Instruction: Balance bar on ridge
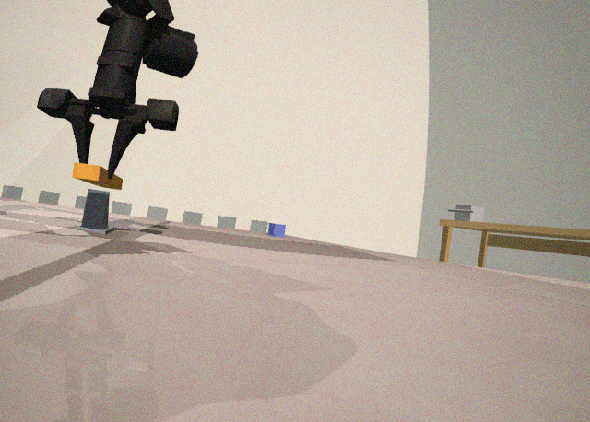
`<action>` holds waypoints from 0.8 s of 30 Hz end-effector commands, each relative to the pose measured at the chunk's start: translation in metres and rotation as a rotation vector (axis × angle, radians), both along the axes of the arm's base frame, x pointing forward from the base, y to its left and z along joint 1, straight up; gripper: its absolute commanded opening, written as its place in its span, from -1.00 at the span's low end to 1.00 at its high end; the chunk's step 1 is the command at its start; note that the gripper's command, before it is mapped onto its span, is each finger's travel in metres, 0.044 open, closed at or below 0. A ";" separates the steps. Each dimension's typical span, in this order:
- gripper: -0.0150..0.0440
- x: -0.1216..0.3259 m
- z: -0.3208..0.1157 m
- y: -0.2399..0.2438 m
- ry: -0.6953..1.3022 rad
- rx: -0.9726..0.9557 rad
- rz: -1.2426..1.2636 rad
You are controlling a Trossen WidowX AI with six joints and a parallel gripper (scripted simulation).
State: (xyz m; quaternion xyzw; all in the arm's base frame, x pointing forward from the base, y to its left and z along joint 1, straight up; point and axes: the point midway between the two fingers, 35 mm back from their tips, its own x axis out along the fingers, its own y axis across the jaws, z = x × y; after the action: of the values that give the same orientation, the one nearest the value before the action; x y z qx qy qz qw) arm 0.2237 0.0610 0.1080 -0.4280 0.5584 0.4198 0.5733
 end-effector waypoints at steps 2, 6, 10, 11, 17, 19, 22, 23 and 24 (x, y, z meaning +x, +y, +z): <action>-0.49 -0.001 -0.001 0.000 0.003 0.002 -0.002; -0.49 -0.001 -0.001 0.000 0.003 0.002 -0.002; -0.49 -0.001 -0.001 0.000 0.003 0.002 -0.002; -0.49 -0.001 -0.001 0.000 0.003 0.002 -0.002; -0.49 -0.001 -0.002 0.000 0.003 0.002 -0.002; -0.49 -0.001 -0.002 0.000 0.003 0.002 -0.002; -0.49 -0.001 -0.002 0.000 0.003 0.002 -0.002; -0.49 -0.001 -0.002 0.000 0.003 0.002 -0.002; -0.49 -0.001 -0.002 0.000 0.003 0.002 -0.002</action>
State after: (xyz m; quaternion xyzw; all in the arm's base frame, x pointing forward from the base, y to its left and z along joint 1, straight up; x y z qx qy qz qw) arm 0.2234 0.0609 0.1066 -0.4278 0.5589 0.4200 0.5729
